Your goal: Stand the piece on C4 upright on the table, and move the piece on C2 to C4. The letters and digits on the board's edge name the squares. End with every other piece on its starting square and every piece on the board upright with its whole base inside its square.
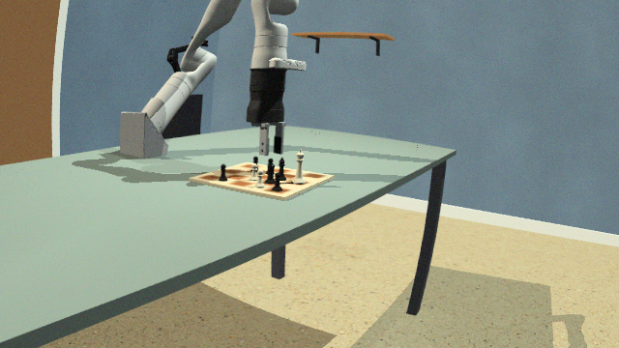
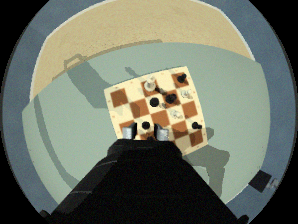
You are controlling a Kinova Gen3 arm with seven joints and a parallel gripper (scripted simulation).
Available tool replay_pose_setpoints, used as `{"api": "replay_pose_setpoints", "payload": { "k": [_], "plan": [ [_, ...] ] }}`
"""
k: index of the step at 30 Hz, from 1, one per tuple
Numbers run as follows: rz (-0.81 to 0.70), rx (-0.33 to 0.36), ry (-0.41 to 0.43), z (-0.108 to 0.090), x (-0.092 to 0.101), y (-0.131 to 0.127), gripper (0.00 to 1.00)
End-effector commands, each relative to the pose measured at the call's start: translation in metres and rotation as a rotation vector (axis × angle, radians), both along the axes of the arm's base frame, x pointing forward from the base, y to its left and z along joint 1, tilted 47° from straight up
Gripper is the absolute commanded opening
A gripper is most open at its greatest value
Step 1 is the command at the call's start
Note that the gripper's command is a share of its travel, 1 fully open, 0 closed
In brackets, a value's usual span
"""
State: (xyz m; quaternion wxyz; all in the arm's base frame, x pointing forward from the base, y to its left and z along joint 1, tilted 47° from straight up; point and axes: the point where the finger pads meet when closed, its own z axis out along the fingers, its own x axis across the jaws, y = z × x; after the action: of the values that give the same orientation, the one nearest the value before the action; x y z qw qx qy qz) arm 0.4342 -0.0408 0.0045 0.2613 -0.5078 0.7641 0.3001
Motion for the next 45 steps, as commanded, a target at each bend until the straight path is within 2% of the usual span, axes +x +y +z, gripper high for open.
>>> {"api": "replay_pose_setpoints", "payload": {
  "k": [1,23,45],
  "plan": [
    [0.001,-0.01,-0.008,-0.002,0.002,-0.004,0.68],
    [0.0,-0.011,-0.009,-0.003,0.002,-0.003,0.68],
    [0.003,-0.008,-0.007,-0.024,0.003,0.021,0.68]
  ]
}}
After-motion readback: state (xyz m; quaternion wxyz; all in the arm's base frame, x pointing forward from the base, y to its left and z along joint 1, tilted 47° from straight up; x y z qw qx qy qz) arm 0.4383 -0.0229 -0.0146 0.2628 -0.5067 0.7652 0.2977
